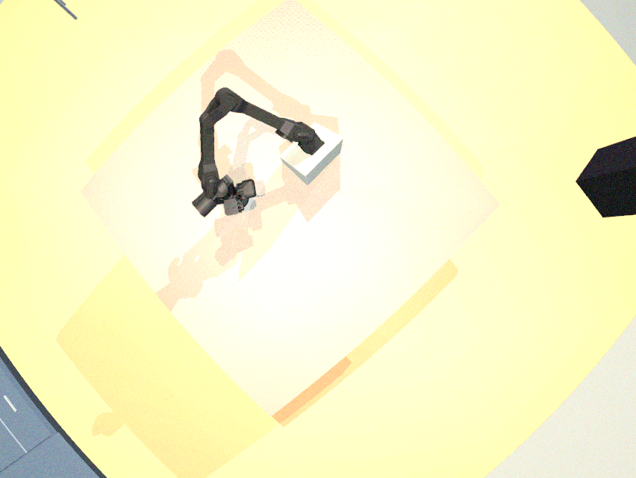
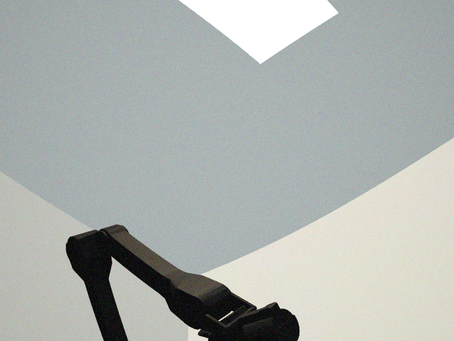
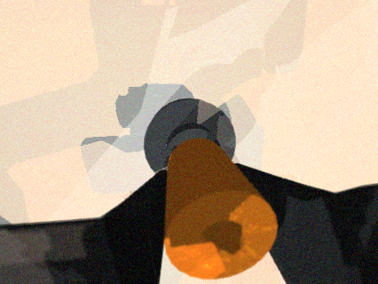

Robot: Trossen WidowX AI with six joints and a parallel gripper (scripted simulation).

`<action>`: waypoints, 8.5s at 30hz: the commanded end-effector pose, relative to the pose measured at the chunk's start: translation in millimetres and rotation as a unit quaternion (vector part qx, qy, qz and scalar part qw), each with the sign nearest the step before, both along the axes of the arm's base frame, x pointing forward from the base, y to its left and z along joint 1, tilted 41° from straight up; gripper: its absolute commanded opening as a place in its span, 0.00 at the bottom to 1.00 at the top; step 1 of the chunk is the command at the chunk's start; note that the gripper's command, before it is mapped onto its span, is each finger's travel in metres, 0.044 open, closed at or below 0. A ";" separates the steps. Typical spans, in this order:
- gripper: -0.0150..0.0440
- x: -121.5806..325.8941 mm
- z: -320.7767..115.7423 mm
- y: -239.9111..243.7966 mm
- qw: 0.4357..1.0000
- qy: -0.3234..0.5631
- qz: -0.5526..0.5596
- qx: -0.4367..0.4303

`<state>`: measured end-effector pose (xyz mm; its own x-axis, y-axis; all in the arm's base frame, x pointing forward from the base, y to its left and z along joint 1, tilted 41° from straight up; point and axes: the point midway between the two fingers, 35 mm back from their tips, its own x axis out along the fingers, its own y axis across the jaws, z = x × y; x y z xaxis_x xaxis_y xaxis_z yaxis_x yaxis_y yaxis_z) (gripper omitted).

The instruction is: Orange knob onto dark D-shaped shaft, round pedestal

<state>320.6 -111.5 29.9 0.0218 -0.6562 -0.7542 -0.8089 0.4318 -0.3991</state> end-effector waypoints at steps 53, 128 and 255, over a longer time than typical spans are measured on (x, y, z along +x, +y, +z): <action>0.25 -0.1 1.6 0.3 0.978 0.138 0.159 -0.005; 0.25 0.7 0.1 -0.2 0.912 0.268 0.309 -0.009; 0.25 0.8 3.3 2.1 0.701 0.468 0.538 -0.016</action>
<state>321.4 -109.5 32.4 0.0234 -0.6562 -0.7542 -0.6330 -0.5937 0.4969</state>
